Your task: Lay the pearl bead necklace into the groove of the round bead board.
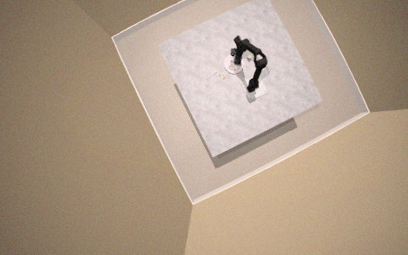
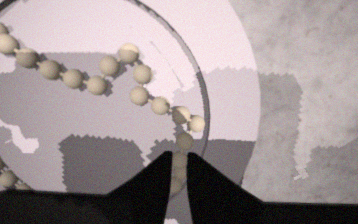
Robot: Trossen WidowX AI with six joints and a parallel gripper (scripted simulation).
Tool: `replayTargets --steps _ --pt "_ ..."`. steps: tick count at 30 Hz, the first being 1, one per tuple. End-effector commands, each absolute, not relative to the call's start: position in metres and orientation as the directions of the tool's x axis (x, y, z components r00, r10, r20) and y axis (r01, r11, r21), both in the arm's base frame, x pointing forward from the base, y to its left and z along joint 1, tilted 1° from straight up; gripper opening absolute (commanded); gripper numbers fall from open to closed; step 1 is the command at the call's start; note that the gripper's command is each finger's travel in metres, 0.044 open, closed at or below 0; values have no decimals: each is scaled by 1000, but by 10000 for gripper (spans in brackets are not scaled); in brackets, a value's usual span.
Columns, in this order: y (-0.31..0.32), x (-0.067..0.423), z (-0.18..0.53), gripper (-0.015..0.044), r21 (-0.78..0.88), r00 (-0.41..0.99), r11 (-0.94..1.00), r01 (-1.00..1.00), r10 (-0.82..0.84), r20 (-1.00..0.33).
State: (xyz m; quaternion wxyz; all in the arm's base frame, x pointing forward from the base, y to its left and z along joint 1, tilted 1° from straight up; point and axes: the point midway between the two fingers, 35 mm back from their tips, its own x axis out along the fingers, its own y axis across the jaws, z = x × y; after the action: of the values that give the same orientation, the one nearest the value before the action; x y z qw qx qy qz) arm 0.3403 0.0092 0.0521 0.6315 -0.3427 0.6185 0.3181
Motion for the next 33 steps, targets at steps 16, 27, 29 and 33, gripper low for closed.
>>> replayTargets --steps 16,27,29,33 --pt "7 343 58 0 -37 29 560 -827 -22 -999" --pt "5 347 52 0 -37 29 560 -827 -23 -999" --pt "5 347 50 0 -37 29 560 -827 -23 -999" --pt "5 347 50 0 -37 29 560 -827 -23 -999"
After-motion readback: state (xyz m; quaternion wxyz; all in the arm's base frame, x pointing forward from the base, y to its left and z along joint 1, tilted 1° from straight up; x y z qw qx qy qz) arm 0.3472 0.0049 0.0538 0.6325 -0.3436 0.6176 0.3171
